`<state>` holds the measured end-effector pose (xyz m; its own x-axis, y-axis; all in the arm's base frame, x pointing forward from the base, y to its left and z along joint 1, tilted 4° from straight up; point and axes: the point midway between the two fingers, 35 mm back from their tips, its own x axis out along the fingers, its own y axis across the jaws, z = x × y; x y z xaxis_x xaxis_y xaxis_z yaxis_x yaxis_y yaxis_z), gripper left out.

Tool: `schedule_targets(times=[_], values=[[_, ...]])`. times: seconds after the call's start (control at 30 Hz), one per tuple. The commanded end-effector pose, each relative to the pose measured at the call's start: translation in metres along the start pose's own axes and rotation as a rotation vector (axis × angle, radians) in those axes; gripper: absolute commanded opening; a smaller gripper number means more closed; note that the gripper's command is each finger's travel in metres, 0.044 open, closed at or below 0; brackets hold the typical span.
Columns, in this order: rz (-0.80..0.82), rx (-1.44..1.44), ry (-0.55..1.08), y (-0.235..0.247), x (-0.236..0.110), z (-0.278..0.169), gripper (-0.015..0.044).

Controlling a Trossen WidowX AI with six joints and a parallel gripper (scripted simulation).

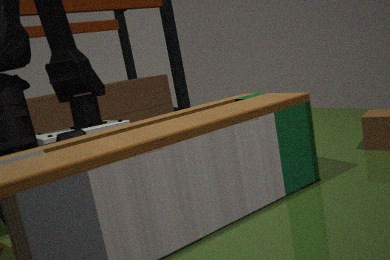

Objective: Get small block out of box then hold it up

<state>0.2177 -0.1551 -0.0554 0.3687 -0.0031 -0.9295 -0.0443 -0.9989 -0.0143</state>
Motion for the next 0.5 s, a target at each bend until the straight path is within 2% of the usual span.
schedule_targets(times=[0.0,0.37,0.47], values=[[-0.008,0.005,-0.005,-0.003,0.008,0.005,0.0285],[-0.009,0.006,-0.005,-0.005,0.021,0.012,0.0285],[-0.009,0.006,-0.005,-0.005,0.021,0.012,0.0206]])
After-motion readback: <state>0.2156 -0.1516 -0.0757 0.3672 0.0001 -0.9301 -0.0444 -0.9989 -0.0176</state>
